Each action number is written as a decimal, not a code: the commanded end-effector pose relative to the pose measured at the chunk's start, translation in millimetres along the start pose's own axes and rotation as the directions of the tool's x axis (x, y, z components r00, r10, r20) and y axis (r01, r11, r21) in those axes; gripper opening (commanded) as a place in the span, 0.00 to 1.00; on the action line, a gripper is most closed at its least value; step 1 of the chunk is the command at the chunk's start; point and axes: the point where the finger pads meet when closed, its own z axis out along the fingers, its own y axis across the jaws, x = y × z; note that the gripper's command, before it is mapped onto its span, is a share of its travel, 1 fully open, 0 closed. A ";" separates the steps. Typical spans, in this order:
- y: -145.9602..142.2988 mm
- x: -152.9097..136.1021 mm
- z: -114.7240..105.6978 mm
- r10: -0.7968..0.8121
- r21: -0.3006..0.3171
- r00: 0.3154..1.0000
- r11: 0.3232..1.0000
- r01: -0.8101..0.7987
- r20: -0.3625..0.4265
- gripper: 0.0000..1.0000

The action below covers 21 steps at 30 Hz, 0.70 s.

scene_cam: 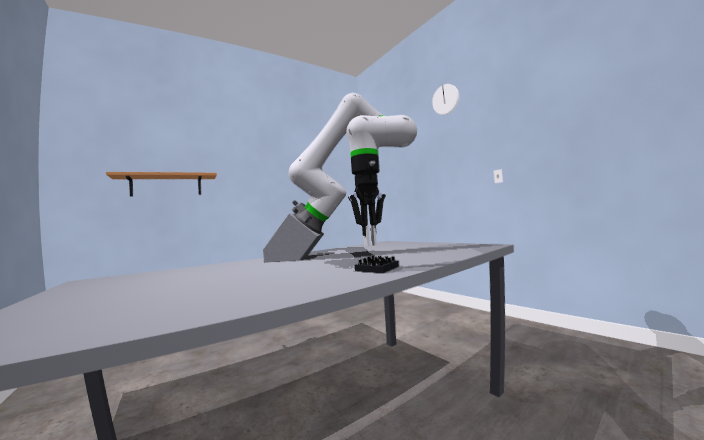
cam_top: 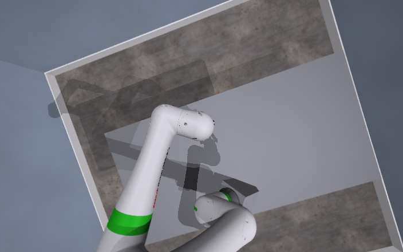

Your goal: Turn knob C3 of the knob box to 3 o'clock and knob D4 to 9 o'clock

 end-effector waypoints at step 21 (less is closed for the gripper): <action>-0.1 0.0 -7.0 -0.540 -0.009 0.842 0.842 0.540 0.008 0.12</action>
